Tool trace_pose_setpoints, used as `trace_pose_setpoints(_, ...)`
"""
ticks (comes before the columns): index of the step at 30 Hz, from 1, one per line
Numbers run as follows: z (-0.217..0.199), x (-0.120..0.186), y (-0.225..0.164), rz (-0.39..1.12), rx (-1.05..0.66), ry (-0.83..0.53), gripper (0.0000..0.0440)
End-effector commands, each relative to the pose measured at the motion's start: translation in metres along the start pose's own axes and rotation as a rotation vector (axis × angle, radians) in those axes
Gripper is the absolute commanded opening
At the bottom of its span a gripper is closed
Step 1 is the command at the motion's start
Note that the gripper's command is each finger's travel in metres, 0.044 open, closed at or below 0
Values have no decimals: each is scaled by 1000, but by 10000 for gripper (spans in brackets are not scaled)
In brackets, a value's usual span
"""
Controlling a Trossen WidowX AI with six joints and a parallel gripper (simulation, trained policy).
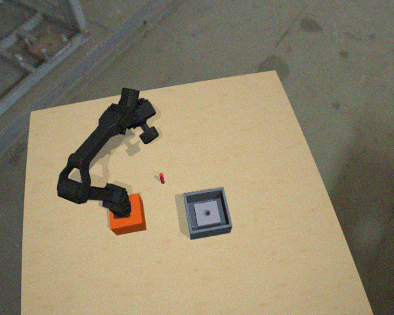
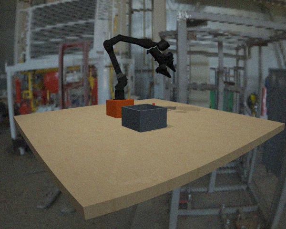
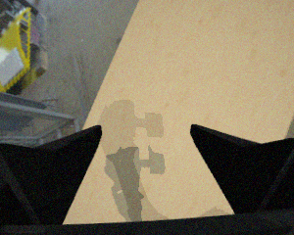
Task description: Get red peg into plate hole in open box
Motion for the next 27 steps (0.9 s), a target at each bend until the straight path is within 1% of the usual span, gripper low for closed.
trace_pose_setpoints(1,-19,-3,8,-13,-98,-69,440)
trace_pose_setpoints(8,-58,-7,22,-39,-299,-205,440)
trace_pose_setpoints(14,-91,-9,25,-57,-469,-325,440)
trace_pose_setpoints(20,-123,-13,22,-66,-633,-455,440)
trace_pose_setpoints(27,-157,-21,8,-65,-806,-611,440)
Point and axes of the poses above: the point midway between the two fingers, 35 mm back from their tips, its own x axis back along the fingers, its own z axis across the jaws, y = z × x, the point moved 3 cm from there along x, back along the fingers, and after that the axes turned 14 degrees about -x, right-handed, at the moved point
